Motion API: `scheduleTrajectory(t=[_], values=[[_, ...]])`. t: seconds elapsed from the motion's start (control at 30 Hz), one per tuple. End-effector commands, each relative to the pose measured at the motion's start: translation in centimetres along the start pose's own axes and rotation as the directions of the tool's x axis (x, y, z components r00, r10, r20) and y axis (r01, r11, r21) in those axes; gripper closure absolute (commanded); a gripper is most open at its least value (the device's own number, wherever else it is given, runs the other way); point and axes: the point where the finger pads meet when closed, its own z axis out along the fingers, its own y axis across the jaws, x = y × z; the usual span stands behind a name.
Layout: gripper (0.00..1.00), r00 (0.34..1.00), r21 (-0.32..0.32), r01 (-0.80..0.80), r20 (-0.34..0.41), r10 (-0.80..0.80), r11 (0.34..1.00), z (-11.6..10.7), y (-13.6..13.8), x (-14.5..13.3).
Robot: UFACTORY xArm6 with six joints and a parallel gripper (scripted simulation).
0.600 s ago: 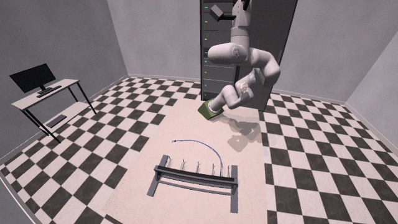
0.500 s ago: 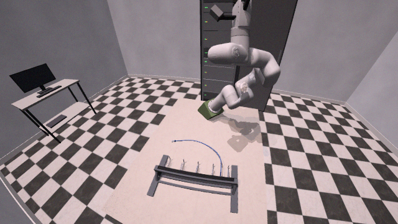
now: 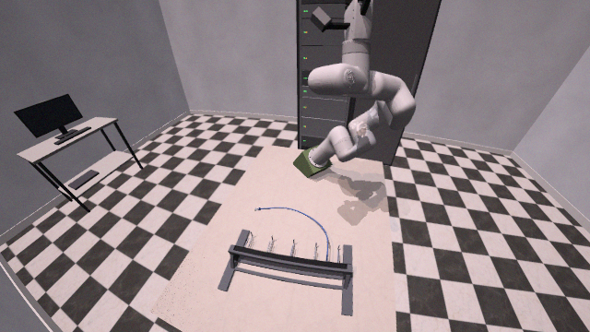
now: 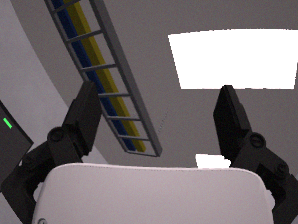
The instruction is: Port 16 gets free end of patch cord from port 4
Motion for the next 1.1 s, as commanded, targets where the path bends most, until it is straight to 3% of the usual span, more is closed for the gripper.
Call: scheduleTrajectory(t=[0.0, 0.2, 0.43, 0.5, 0.57, 0.73, 0.97, 1.07], values=[[0.00, 1.000, 0.001, 0.000, 0.000, 0.000, 1.000, 0.0, 0.0, 0.0], [0.00, 0.998, 0.029, 0.052, -0.035, -0.051, 0.998, -0.1, -0.7, 1.5], [0.00, 0.953, 0.110, 0.257, -0.191, -0.234, 0.960, -1.1, -3.8, 7.3], [0.00, 0.953, 0.110, 0.257, -0.191, -0.234, 0.960, -1.1, -3.8, 7.3], [0.00, 0.908, 0.131, 0.361, -0.277, -0.315, 0.924, -2.0, -5.5, 10.1], [0.00, 0.831, 0.137, 0.481, -0.385, -0.401, 0.866, -3.3, -7.7, 13.4], [0.00, 0.666, 0.103, 0.652, -0.552, -0.502, 0.751, -6.2, -11.4, 18.2], [0.00, 0.638, 0.094, 0.673, -0.574, -0.512, 0.733, -6.7, -12.0, 18.9]])
